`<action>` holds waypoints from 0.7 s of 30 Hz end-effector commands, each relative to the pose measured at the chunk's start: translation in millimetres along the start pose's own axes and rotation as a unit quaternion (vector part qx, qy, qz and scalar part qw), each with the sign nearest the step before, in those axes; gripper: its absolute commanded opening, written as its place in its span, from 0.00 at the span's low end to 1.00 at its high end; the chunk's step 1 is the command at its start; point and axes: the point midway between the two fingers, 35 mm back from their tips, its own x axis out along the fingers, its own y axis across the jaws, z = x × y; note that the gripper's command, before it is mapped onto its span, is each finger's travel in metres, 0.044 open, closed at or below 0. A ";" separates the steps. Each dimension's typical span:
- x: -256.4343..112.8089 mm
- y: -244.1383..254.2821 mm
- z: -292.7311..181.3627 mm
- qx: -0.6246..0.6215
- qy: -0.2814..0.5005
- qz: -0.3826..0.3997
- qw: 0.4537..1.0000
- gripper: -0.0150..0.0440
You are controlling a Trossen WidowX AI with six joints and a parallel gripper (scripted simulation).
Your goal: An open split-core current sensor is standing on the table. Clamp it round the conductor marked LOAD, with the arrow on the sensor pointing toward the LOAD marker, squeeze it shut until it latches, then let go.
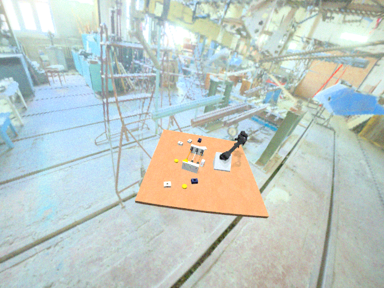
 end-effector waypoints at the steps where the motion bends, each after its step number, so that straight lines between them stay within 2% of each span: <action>1: -2.7 -0.5 0.8 0.001 -0.001 -0.003 1.000 0.98; 2: -10.9 -2.0 3.3 0.005 -0.006 -0.013 1.000 1.00; 11: -143.5 0.1 43.7 0.053 -0.101 -0.155 0.981 1.00; 21: -288.4 59.3 83.3 0.070 -0.251 -0.276 0.925 1.00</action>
